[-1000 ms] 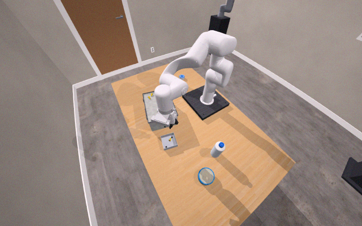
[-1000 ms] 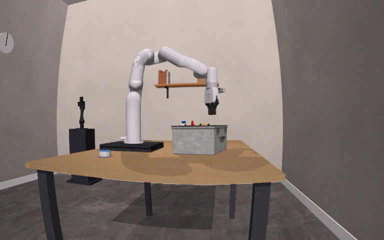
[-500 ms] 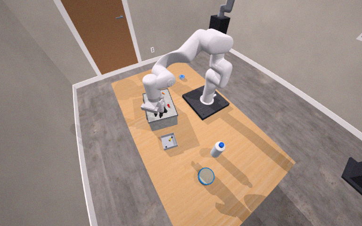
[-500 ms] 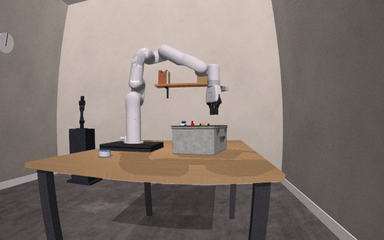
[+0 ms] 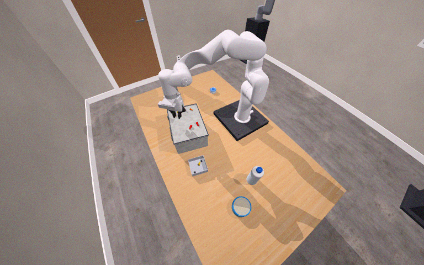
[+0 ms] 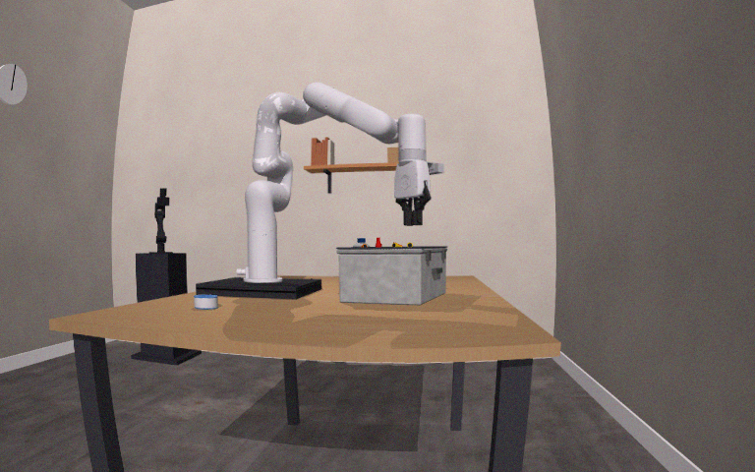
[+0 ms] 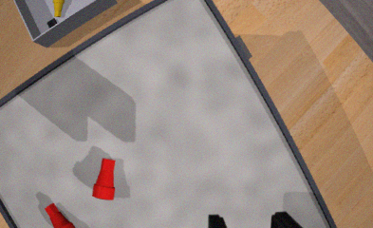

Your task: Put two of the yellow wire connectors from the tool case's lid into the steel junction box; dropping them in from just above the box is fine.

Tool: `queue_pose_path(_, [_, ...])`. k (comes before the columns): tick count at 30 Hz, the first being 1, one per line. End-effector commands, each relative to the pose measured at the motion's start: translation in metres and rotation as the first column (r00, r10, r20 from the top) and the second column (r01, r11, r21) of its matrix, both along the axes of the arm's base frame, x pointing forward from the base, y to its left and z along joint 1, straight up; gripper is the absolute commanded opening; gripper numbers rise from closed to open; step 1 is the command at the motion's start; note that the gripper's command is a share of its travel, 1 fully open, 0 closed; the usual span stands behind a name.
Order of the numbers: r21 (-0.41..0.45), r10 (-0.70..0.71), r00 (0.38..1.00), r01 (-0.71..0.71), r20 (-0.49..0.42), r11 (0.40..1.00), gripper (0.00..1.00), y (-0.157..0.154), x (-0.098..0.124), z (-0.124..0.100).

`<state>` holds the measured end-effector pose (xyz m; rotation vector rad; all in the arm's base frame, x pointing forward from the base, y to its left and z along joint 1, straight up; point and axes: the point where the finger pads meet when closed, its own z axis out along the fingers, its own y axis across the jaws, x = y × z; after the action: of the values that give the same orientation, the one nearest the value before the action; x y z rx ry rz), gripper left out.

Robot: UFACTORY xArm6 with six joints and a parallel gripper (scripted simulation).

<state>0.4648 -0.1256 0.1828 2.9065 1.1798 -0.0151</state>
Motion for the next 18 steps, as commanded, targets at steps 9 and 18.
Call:
queue_pose_path(9, [0.007,0.052,0.999,-0.053,0.007,0.999,0.3,-0.1,-0.038,-0.002])
queue_pose_path(18, [0.007,0.052,0.999,-0.052,0.007,0.999,0.3,-0.1,-0.038,-0.005])
